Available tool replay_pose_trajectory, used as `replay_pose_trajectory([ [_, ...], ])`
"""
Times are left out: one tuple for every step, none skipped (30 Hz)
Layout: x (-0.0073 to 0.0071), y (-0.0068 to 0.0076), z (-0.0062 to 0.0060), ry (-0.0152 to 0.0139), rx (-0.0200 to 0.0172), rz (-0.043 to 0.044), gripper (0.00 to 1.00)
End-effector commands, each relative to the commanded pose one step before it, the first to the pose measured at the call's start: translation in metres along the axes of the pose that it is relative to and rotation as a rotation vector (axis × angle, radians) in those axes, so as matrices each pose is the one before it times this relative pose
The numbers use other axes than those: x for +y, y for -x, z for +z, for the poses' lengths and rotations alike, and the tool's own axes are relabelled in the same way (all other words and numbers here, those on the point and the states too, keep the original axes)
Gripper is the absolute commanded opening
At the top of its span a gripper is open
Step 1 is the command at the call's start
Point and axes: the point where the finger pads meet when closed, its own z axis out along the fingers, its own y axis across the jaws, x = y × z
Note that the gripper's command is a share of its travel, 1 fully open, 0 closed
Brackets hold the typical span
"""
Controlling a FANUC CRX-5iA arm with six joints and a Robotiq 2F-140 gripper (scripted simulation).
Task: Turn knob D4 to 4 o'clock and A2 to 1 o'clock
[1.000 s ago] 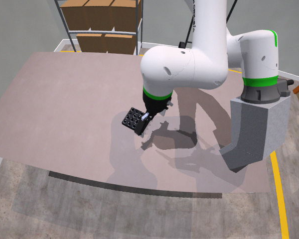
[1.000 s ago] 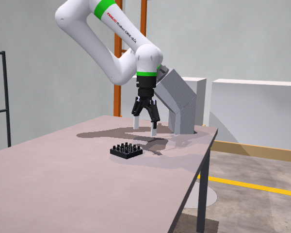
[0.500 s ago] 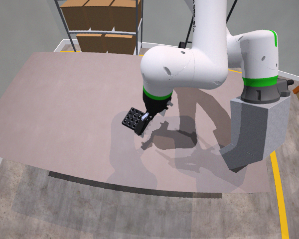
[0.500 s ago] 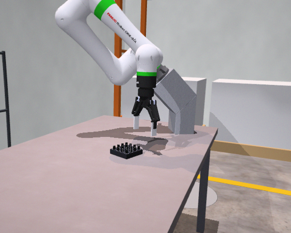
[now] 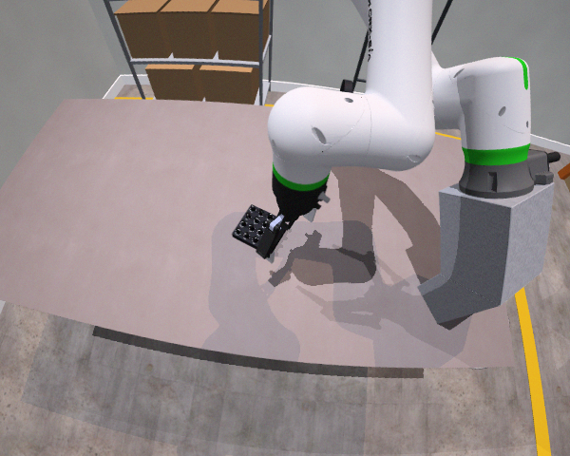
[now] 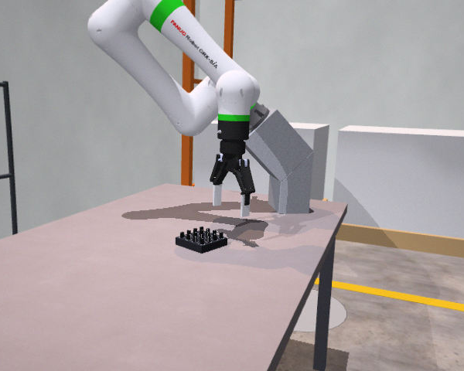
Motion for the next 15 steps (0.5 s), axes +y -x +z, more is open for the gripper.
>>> replay_pose_trajectory([
  [-0.00017, 0.00004, -0.00015, -0.0003, -0.00001, -0.00015, 1.0],
  [0.00001, -0.00008, -0.00001, 0.0, 0.0, -0.00118, 1.0],
  [0.00002, -0.00024, -0.00003, 0.0, 0.0, -0.00352, 1.0],
  [0.00004, -0.00049, -0.00006, 0.0, 0.00001, -0.00705, 1.0],
  [0.00007, -0.0008, -0.00011, 0.0, 0.00001, -0.01156, 1.0],
  [0.00012, -0.00116, -0.00015, 0.0, 0.00002, -0.01685, 1.0],
  [0.00019, -0.00156, -0.00021, 0.0, 0.00003, -0.0227, 1.0],
  [0.0, 0.0, 0.0, 0.0, 0.0, 0.0, 1.0],
  [0.0, 0.0, 0.0, 0.0, 0.0, 0.0, 1.0],
  [0.0003, -0.00199, -0.00027, 0.0, 0.00003, -0.02894, 1.0],
  [0.00045, -0.00242, -0.00033, 0.0, 0.00004, -0.0354, 1.0],
  [0.00066, -0.00284, -0.00039, 0.0, 0.00004, -0.04192, 1.0],
  [0.00093, -0.00324, -0.00045, 0.00001, 0.00004, -0.04835, 1.0],
  [0.00062, -0.00179, -0.00026, 0.00001, 0.00002, -0.02721, 1.0],
  [0.00055, -0.00142, -0.00021, 0.00001, 0.00002, -0.02185, 1.0],
])
